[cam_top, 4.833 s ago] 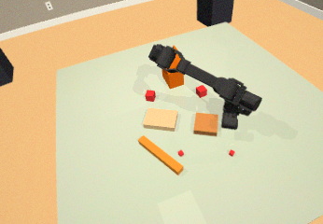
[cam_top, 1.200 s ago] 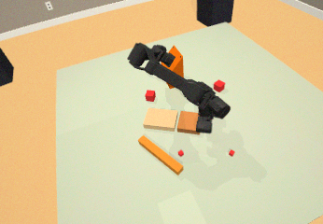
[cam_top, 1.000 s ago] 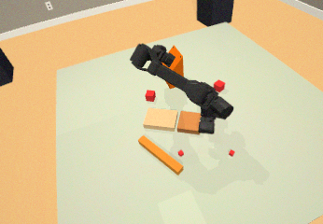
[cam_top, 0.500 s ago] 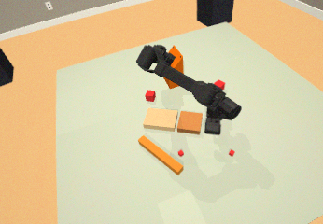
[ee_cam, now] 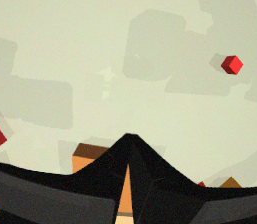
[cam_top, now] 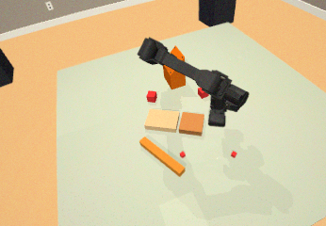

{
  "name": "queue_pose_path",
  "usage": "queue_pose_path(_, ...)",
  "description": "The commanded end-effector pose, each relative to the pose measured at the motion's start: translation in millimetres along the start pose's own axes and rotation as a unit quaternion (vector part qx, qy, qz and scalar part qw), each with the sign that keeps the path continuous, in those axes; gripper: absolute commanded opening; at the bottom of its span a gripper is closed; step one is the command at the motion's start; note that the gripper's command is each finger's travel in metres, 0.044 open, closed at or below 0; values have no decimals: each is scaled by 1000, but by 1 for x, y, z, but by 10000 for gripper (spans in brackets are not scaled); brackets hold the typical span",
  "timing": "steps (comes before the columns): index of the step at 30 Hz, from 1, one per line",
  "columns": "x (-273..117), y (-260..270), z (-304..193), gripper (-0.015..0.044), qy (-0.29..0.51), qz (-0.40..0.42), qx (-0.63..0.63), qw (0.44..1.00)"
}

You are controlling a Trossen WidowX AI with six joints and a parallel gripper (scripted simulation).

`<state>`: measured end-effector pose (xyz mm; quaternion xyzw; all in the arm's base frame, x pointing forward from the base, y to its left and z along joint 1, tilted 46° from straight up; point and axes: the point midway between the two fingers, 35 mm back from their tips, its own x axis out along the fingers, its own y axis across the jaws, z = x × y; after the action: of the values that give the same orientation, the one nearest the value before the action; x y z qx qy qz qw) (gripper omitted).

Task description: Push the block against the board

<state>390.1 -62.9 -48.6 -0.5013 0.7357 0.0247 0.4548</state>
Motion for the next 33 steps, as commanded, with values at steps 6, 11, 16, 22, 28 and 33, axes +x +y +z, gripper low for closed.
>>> queue_pose_path(6,19,8,-26,0,9,12,10,1000)
queue_pose_path(11,61,8,-28,0,10,11,10,1000)
queue_pose_path(16,61,8,-30,0,10,11,10,1000)
queue_pose_path(22,61,7,-39,0,10,12,10,1000)
queue_pose_path(28,61,6,-49,0,10,12,10,1000)
queue_pose_path(33,61,6,-57,0,10,12,9,1000)
